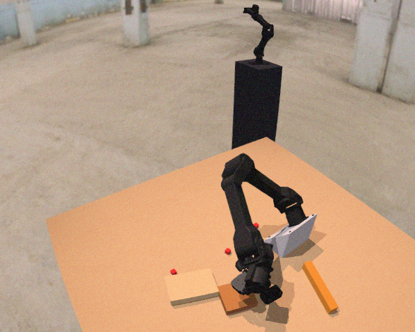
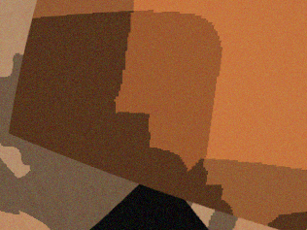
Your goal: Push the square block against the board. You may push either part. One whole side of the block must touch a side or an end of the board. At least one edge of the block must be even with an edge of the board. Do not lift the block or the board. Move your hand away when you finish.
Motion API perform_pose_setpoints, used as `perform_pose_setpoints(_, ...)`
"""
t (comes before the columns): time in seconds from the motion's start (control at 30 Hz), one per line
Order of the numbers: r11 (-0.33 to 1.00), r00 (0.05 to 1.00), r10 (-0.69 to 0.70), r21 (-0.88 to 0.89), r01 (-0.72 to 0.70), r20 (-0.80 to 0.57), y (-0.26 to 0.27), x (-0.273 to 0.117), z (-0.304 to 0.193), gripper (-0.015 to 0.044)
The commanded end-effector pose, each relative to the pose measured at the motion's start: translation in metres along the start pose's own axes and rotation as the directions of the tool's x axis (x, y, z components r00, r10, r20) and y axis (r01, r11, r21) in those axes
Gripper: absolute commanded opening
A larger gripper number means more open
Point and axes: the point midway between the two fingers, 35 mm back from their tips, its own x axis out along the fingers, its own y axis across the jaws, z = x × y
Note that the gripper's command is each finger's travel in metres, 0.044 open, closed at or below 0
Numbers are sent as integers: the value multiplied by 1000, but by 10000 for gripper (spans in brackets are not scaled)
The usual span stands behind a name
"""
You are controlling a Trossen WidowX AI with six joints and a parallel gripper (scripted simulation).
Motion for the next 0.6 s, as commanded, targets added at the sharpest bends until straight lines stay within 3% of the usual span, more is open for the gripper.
perform_pose_setpoints(0.0,1000,1000,-10,1,10,4,-2,2,5,0)
perform_pose_setpoints(0.57,1000,1000,-13,2,13,4,-4,3,19,0)
